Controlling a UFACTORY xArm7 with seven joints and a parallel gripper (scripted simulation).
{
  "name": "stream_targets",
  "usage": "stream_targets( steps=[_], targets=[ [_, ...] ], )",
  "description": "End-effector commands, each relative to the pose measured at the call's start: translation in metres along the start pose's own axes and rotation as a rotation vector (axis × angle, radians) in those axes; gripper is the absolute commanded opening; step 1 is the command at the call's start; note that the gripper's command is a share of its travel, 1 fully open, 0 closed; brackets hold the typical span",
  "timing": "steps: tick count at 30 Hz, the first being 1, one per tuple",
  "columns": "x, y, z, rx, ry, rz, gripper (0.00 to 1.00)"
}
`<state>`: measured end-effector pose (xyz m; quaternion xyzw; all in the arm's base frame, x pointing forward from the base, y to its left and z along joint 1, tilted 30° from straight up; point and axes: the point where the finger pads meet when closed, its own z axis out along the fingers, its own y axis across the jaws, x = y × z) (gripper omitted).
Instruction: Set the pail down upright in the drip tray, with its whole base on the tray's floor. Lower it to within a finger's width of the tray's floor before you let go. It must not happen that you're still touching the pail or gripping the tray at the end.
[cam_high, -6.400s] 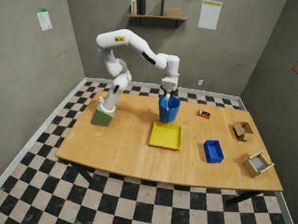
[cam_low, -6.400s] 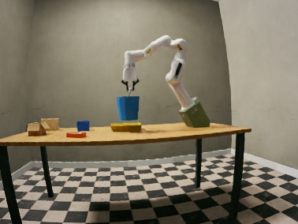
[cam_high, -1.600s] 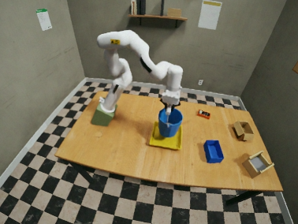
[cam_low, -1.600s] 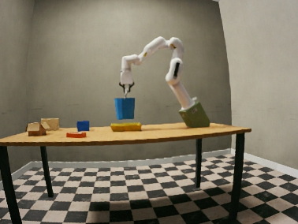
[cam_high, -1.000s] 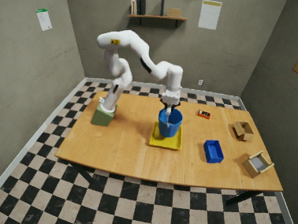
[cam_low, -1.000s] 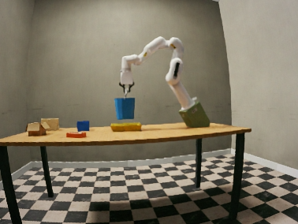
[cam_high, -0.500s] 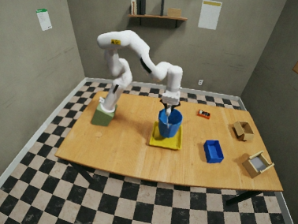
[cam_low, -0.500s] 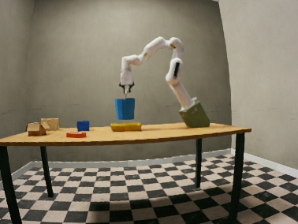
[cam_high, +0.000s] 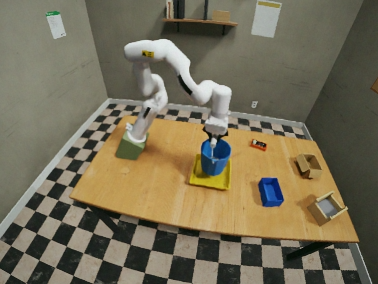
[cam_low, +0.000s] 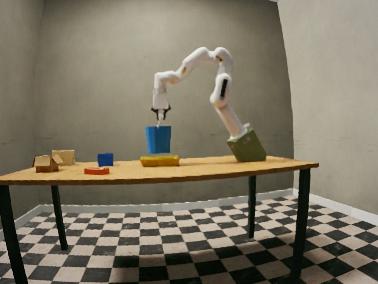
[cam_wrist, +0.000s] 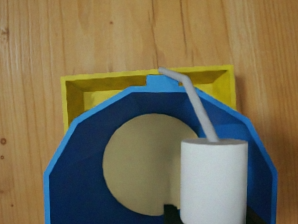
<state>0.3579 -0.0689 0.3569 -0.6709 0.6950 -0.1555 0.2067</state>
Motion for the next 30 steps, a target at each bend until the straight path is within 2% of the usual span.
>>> stream_targets(
  steps=[1,30],
  targets=[
    [0.000,-0.002,0.002,0.005,0.001,0.000,0.00],
    [0.001,-0.002,0.033,0.005,0.001,0.000,0.00]
  ],
)
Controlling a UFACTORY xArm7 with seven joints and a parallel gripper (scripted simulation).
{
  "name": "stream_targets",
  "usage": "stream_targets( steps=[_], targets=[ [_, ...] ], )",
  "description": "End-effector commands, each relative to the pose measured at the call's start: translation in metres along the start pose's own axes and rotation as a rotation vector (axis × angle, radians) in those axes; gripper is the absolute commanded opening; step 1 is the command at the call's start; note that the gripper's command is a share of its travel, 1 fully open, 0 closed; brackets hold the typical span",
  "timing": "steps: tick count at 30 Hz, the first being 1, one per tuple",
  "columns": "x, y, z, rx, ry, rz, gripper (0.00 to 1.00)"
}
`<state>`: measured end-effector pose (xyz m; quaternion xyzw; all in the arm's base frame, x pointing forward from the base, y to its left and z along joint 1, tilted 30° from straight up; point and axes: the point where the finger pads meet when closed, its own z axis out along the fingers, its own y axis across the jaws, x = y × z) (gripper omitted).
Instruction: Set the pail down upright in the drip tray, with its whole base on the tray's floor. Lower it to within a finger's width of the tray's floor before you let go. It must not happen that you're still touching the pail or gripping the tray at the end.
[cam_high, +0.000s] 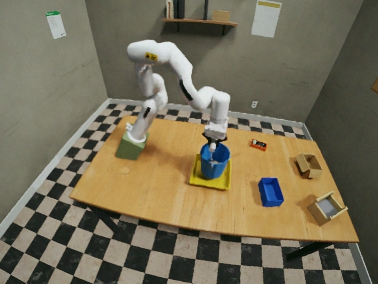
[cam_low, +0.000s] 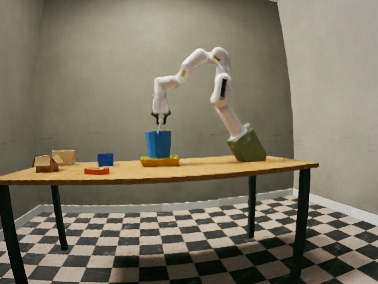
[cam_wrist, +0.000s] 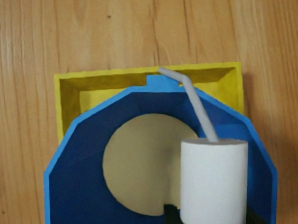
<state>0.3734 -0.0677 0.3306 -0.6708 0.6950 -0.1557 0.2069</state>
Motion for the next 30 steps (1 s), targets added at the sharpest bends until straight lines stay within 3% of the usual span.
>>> stream_targets(
  steps=[1,30],
  targets=[
    [0.000,-0.002,0.004,0.004,0.001,0.000,0.00],
    [0.001,-0.002,0.031,0.004,0.001,0.000,0.00]
  ],
)
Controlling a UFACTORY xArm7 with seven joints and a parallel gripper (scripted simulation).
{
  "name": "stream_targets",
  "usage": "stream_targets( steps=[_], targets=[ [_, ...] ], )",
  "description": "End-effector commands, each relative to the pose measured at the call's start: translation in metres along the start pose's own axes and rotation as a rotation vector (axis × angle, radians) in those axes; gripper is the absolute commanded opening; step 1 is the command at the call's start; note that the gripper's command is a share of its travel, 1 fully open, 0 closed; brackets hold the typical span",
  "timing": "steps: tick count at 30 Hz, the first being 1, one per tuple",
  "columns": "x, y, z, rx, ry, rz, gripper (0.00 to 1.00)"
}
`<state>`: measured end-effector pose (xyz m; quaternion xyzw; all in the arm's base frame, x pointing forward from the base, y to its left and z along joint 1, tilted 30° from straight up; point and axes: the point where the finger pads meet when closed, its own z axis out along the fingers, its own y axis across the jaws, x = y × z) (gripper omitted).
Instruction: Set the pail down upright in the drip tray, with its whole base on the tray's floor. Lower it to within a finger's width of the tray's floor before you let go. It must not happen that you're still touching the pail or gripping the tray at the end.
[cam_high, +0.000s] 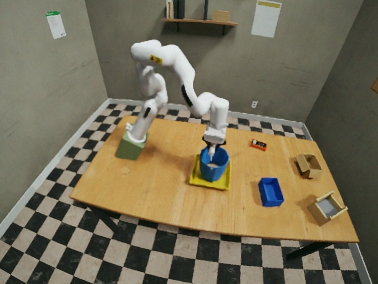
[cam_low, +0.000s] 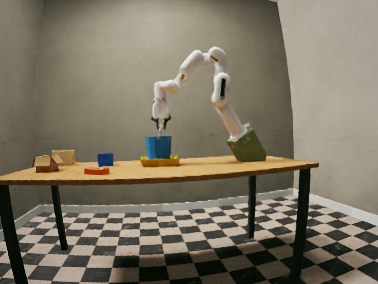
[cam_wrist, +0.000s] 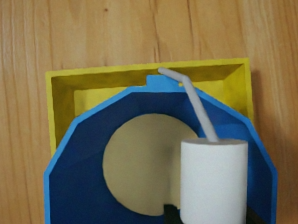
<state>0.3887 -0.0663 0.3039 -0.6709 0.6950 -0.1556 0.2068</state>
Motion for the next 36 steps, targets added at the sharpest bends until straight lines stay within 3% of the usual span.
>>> stream_targets(
  steps=[1,36],
  targets=[
    [0.0003,-0.0017,0.0013,0.005,0.001,0.000,0.00],
    [0.0005,-0.0018,0.0099,0.005,0.001,0.000,0.00]
  ],
)
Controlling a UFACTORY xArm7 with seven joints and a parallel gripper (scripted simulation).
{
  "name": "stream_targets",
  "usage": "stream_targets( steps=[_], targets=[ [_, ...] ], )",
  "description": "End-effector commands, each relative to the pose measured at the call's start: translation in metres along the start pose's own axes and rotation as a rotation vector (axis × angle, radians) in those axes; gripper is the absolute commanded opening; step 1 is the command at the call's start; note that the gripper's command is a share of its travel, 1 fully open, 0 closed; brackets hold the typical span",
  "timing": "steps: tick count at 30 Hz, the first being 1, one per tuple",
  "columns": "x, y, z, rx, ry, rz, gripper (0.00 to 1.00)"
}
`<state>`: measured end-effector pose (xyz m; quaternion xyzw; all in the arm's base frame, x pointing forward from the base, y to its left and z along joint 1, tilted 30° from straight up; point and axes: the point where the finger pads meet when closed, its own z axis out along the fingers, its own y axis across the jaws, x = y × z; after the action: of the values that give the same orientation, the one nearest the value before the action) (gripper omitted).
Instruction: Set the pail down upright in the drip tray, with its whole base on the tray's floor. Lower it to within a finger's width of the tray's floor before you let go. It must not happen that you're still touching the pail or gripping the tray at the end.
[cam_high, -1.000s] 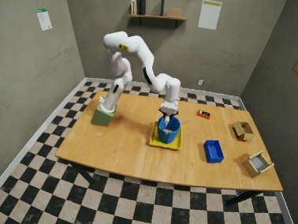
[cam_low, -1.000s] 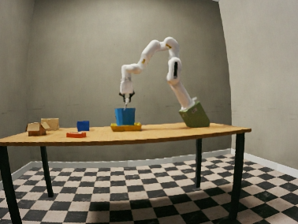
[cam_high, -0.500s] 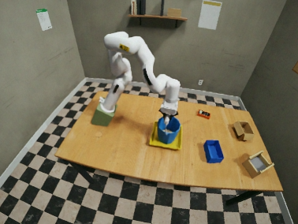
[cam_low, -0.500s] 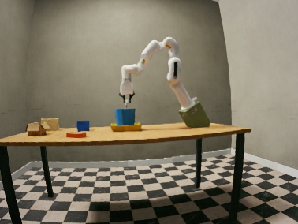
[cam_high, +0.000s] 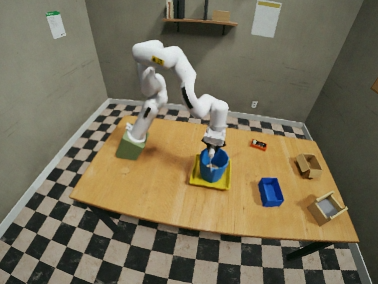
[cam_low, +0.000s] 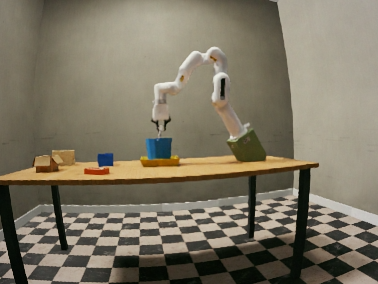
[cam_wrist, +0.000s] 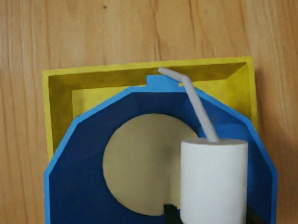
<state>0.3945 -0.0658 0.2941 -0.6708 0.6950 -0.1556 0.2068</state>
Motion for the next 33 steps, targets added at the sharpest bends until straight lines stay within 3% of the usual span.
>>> stream_targets(
  steps=[1,8,9,33],
  targets=[
    [0.0003,-0.0017,-0.0015,0.005,0.001,0.000,0.00],
    [0.0003,-0.0017,-0.0015,0.005,0.001,0.000,0.00],
    [0.0003,-0.0017,-0.0015,0.005,0.001,0.000,1.00],
    [0.0003,-0.0017,-0.0015,0.005,0.001,0.000,1.00]
  ],
)
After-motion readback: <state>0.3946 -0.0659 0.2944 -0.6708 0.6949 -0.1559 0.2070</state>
